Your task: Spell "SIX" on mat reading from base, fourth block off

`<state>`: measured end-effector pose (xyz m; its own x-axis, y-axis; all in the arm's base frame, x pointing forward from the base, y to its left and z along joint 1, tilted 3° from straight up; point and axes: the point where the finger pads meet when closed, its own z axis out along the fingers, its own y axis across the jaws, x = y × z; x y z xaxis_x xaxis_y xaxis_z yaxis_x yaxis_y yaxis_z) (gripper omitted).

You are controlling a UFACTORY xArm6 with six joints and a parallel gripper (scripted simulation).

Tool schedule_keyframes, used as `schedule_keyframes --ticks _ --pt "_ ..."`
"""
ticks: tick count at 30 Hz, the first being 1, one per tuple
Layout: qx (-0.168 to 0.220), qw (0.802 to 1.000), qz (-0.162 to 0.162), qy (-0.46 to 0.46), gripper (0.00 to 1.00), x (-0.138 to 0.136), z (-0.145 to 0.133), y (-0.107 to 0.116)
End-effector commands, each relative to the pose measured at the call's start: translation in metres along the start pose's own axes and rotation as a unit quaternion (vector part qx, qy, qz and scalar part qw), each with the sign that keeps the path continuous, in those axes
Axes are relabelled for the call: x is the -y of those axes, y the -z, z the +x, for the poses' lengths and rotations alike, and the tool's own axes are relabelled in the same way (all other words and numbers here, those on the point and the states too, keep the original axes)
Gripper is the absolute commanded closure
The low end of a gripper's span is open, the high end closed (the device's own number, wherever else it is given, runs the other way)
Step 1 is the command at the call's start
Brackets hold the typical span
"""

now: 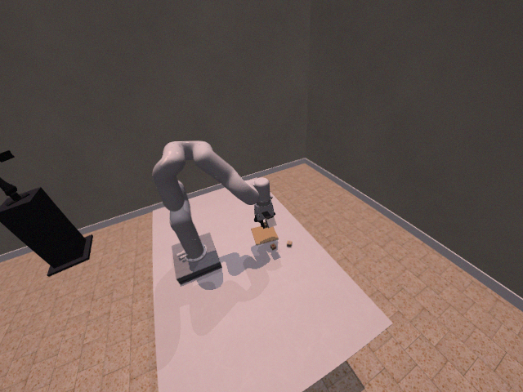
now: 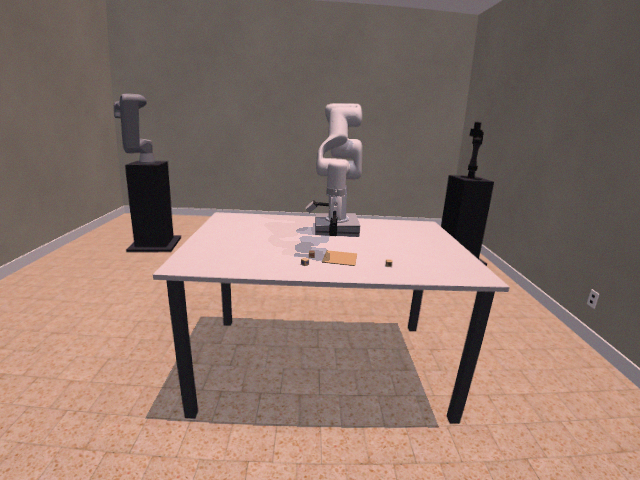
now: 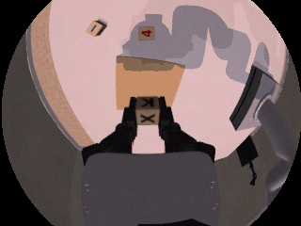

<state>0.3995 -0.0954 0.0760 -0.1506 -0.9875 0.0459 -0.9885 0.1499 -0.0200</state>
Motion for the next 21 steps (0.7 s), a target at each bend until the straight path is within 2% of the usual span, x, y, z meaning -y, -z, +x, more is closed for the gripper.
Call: schedule_keyframes --ticks 1,10,17,21 --pt "0.002 1.0 0.001 0.001 0.79 0.002 0.001 0.001" --pt "0.002 1.0 0.001 0.001 0.79 0.002 0.001 -0.002" --pt "0.002 1.0 0.001 0.001 0.79 0.002 0.001 -0.015" --pt "0.002 1.0 0.001 0.001 0.79 0.002 0.001 -0.032"
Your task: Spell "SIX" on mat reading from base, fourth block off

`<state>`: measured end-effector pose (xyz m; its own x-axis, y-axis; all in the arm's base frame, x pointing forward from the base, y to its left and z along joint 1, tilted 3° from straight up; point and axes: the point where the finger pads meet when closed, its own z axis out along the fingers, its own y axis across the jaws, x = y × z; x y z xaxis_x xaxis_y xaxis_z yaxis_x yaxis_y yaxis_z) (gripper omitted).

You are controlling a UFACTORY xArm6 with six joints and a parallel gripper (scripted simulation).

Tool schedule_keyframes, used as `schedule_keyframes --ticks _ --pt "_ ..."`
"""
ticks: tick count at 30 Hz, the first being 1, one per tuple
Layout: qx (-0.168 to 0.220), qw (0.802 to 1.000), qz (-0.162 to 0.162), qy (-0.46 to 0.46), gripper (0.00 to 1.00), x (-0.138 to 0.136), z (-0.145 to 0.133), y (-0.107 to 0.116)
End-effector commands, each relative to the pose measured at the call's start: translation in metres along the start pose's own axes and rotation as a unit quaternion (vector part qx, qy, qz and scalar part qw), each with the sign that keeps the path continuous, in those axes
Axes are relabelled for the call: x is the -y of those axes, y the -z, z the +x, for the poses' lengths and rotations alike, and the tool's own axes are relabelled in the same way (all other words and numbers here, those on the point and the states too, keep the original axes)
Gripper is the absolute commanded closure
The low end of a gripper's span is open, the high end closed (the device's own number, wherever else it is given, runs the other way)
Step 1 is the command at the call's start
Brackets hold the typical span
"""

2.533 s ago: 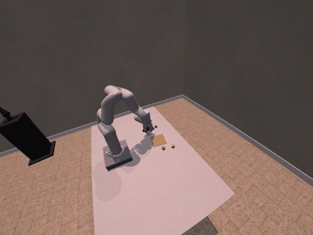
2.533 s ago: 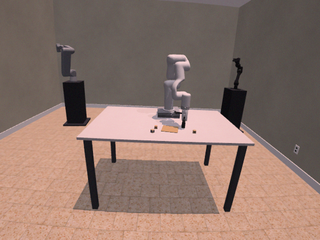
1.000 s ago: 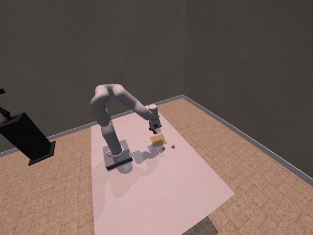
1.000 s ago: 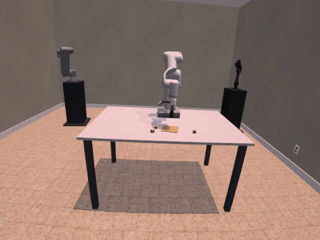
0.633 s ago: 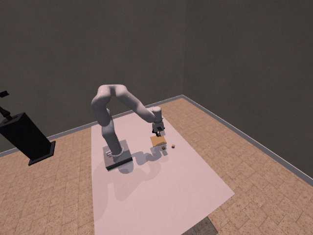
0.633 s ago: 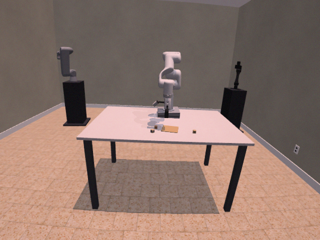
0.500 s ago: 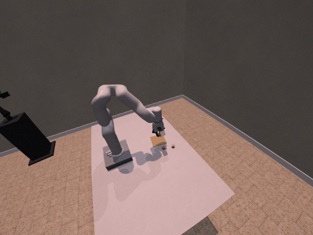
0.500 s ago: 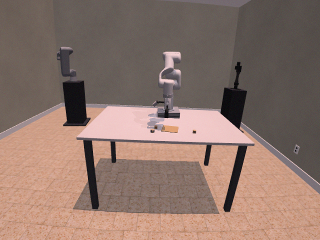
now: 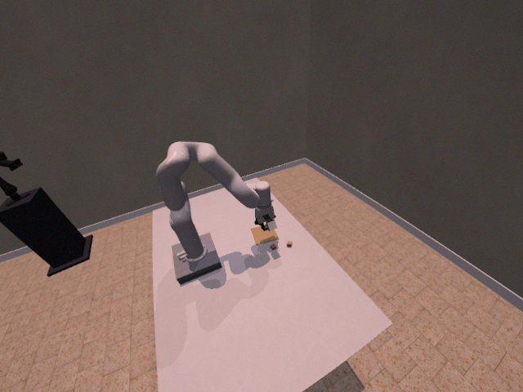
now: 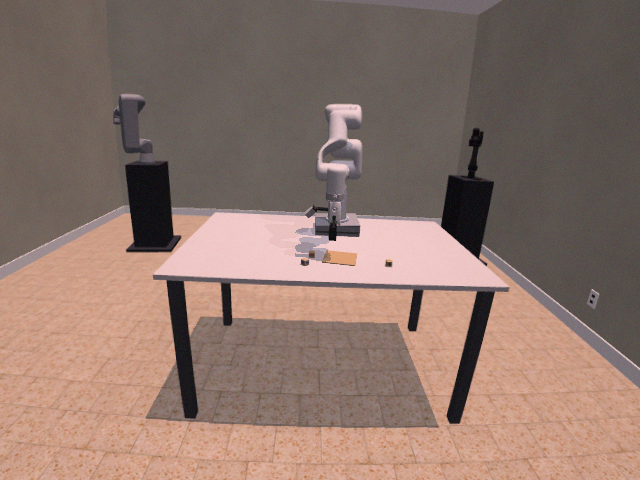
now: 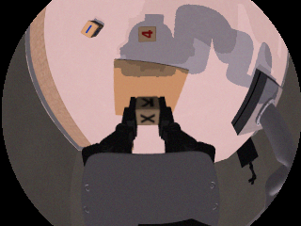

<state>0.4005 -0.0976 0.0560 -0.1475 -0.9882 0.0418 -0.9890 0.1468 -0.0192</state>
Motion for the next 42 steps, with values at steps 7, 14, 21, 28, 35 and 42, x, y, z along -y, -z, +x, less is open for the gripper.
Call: schedule_keyframes --ticks 7,14,21,28,35,42 --pt "0.0 1.0 0.001 0.0 0.79 0.002 0.0 -0.047" --pt "0.0 1.0 0.001 0.0 0.79 0.002 0.0 -0.065" --pt "0.0 1.0 0.001 0.0 0.79 0.002 0.0 -0.075" --pt "0.0 1.0 0.001 0.0 0.79 0.002 0.0 -0.075" --pt "0.0 1.0 0.001 0.0 0.79 0.002 0.0 -0.075" --pt "0.0 1.0 0.001 0.0 0.79 0.002 0.0 -0.075"
